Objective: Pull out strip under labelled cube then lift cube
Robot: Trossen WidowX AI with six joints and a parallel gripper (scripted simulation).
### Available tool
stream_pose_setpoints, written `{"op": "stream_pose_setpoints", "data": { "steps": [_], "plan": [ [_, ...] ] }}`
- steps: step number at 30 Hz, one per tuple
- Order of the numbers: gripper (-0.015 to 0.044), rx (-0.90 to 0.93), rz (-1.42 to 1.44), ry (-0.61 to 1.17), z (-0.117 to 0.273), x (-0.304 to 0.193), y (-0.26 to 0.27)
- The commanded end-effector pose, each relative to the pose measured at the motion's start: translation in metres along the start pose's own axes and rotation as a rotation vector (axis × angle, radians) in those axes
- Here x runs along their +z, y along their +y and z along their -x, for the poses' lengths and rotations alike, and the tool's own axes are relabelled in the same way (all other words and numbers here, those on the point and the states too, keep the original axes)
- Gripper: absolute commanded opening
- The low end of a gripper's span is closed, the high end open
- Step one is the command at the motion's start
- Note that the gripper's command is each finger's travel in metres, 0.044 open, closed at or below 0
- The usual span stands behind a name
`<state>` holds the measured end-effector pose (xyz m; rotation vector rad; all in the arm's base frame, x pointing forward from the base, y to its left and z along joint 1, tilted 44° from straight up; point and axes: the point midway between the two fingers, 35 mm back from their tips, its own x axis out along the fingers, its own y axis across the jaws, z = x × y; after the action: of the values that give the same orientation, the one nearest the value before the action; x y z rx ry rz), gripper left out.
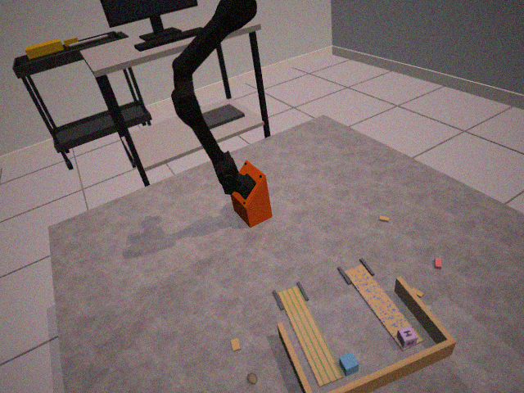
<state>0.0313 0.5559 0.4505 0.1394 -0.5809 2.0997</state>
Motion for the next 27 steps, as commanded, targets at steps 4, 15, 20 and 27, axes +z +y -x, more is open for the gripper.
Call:
{"op": "stream_pose_setpoints", "data": {
  "steps": [4, 15, 20, 27],
  "plan": [
    [0.0400, -0.125, -0.018, 0.054, 0.020, -0.017, -0.023],
    [0.0400, -0.672, -0.062, 0.339, 0.150, -0.095, -0.094],
    [0.0400, -0.913, -0.068, 0.494, 0.226, -0.126, -0.105],
    [0.0400, -1.232, -0.059, 0.747, 0.343, -0.159, -0.092]
  ]
}}
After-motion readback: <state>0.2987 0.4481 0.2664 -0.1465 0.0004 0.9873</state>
